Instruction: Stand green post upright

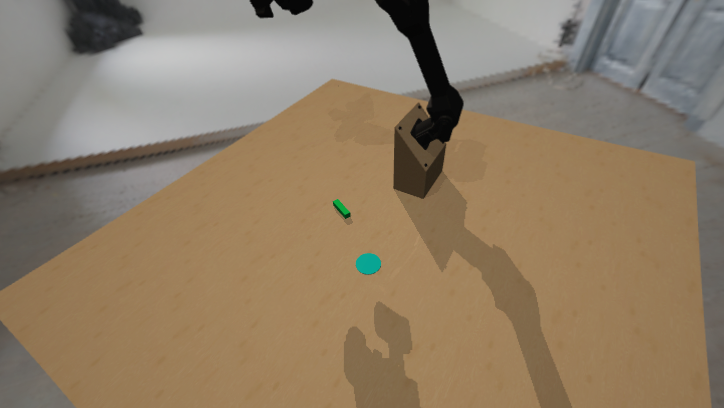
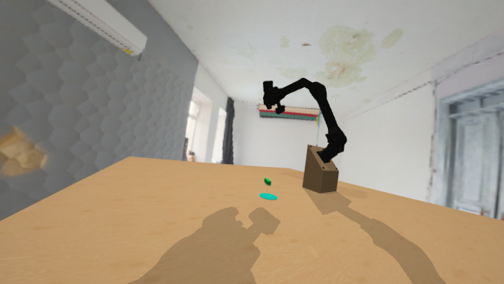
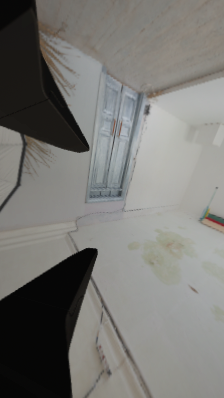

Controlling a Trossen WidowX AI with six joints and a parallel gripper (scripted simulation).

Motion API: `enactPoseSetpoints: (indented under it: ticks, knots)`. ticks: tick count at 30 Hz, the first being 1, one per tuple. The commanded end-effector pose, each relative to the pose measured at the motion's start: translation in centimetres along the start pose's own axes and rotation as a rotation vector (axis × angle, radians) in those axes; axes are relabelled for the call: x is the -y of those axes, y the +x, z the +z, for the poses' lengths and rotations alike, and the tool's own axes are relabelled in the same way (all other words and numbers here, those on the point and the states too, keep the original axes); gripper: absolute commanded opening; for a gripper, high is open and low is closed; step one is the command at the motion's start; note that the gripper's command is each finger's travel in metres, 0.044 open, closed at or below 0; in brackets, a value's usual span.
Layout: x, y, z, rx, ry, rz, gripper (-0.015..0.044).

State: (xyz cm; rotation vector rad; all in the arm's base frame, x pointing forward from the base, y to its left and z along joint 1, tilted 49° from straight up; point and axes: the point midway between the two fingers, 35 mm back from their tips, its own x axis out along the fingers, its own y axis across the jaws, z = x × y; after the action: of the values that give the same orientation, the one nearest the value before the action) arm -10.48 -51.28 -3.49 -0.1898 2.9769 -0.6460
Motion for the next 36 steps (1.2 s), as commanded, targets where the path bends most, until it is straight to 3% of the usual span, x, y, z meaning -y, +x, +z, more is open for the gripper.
enactPoseSetpoints:
  ticks: [1,7,23,36]
  knots:
    - [0.0,-0.1,0.1,0.006,-0.004,-0.003,0.0374]
    - [-0.2,-3.1,2.7,0.208,-0.140,-0.085,0.0233]
    - [-6.2,-14.6,8.1,0.800,-0.574,-0.228,0.0233]
    - [-15.7,-24.0,7.3,1.253,-0.930,-0.201,0.0233]
